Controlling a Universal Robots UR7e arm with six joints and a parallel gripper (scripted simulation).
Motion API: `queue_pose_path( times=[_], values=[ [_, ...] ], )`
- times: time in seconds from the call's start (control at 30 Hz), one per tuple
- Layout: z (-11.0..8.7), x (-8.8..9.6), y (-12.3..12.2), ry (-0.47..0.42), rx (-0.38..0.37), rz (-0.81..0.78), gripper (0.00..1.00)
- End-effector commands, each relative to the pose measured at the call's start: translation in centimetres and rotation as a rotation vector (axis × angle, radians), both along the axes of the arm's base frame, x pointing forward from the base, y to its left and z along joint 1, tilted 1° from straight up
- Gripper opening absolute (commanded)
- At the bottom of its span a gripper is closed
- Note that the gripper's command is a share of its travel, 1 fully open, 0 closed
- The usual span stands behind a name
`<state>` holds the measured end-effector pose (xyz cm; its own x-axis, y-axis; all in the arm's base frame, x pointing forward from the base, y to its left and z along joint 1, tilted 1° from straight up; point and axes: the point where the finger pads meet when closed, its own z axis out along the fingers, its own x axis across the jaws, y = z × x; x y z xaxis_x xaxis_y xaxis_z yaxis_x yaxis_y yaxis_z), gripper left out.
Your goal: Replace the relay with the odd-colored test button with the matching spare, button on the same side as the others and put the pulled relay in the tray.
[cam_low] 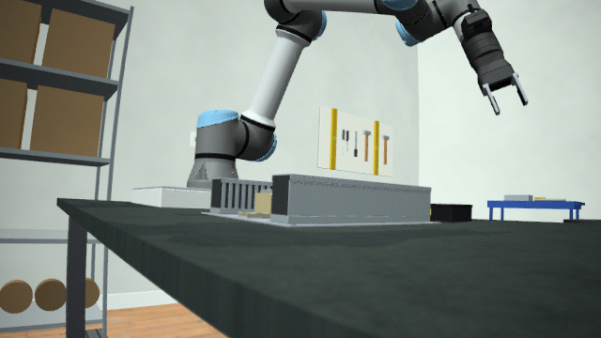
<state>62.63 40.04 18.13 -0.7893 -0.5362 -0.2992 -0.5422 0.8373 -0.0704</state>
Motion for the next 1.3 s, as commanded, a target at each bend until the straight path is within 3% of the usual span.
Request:
queue_pose_path(
  times=[0.0,1.1,1.27],
  values=[
    [0.1,0.0,0.0,-0.002,0.001,0.0,1.0],
    [0.1,0.0,0.0,-0.002,0.001,0.0,1.0],
    [4.6,-1.7,-3.6,-0.002,0.001,0.0,1.0]
  ],
)
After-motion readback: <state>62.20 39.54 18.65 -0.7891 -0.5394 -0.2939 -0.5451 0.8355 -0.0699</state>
